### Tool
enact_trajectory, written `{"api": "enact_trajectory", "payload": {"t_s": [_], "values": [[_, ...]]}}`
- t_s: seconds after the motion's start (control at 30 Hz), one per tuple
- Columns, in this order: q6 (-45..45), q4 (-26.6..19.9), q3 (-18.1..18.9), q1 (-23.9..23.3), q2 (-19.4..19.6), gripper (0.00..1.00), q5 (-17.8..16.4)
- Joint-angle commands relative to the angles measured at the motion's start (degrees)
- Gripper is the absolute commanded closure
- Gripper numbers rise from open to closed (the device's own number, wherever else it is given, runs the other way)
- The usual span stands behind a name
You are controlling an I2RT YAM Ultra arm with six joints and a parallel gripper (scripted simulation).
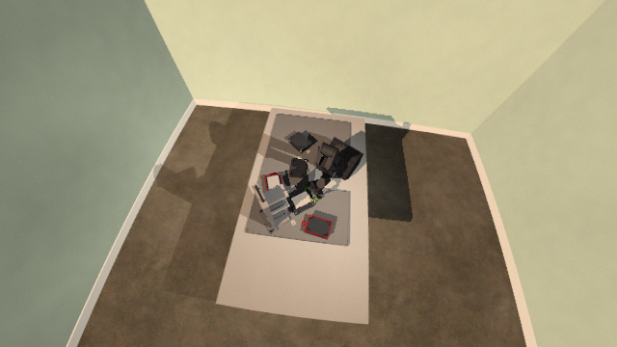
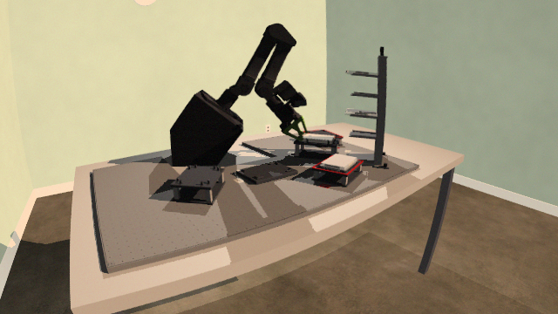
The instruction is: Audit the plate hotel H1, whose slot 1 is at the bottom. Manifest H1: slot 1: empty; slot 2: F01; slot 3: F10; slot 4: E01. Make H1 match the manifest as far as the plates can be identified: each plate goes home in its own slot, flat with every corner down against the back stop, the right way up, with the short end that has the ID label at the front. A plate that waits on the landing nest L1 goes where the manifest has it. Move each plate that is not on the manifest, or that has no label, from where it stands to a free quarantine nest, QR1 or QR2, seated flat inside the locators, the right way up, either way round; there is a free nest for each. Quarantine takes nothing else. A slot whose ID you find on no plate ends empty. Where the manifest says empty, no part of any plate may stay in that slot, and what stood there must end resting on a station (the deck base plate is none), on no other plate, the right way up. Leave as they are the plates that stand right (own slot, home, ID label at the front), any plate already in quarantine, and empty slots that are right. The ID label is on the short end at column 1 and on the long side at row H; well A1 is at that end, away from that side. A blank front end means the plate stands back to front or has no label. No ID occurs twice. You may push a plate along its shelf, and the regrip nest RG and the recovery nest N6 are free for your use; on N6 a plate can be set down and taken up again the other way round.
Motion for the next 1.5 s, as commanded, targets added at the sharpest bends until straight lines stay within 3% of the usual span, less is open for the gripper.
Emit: {"api": "enact_trajectory", "payload": {"t_s": [0.0,0.17,0.6,0.63,1.47], "values": [[0.34,4.39,-1.52,0.59,2.52,0.0,0.88],[0.17,8.12,-0.2,0.51,6.26,0.0,0.95],[0.13,7.43,-0.28,0.21,5.29,0.0,0.61],[0.13,7.43,-0.28,0.21,5.29,0.14,0.61],[0.3,7.15,0.84,0.31,5.68,0.14,0.97]]}}
